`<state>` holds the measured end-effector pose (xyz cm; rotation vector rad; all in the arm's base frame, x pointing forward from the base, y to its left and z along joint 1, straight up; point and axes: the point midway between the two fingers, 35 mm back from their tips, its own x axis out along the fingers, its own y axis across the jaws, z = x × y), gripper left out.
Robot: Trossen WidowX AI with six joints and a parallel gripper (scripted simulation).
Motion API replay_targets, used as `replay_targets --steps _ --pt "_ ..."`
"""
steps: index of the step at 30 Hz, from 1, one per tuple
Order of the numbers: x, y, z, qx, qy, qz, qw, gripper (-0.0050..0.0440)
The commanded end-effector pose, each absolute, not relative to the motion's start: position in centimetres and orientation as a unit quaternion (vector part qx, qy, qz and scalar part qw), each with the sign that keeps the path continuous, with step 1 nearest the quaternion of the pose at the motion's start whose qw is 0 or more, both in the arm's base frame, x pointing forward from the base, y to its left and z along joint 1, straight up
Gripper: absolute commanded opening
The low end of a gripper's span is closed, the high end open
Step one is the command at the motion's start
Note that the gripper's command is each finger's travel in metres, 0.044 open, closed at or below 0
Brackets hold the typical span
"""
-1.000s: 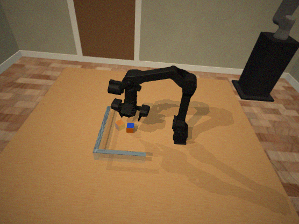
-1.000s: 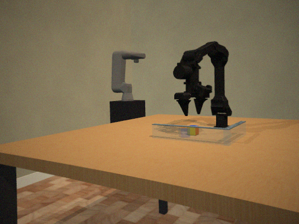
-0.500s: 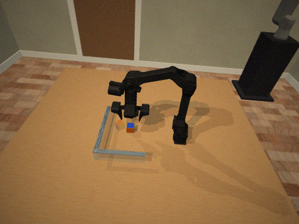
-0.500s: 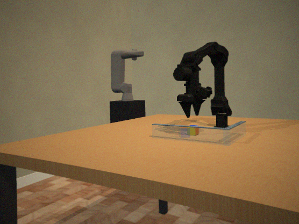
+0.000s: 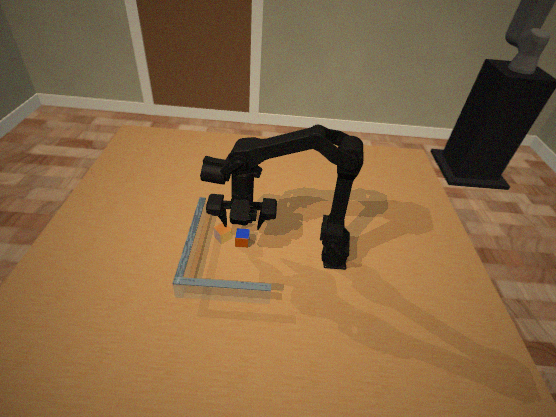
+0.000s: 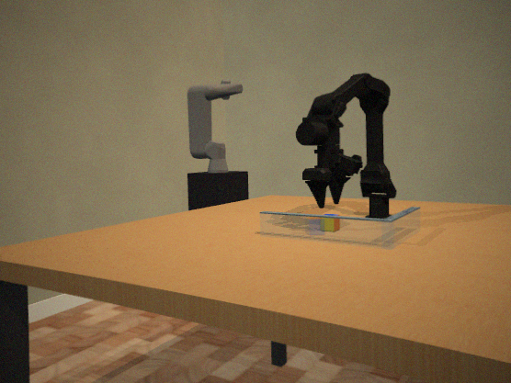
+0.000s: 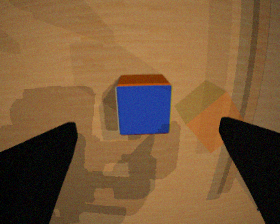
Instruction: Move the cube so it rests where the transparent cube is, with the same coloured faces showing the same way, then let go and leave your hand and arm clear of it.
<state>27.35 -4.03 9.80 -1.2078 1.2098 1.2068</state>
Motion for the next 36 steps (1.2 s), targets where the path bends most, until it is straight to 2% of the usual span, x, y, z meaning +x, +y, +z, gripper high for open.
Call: replay_targets --steps 1,27,35,36 --pt "27.6 -4.1 9.5 -0.507 0.495 0.493 0.505 0.044" --pt "27.5 -4.1 6.2 -0.507 0.495 0.493 0.505 0.044" --pt "27.5 -4.1 6.2 -0.507 0.495 0.493 0.505 0.0248" --pt "27.5 -4.1 6.2 -0.507 0.495 0.493 0.505 0.0248"
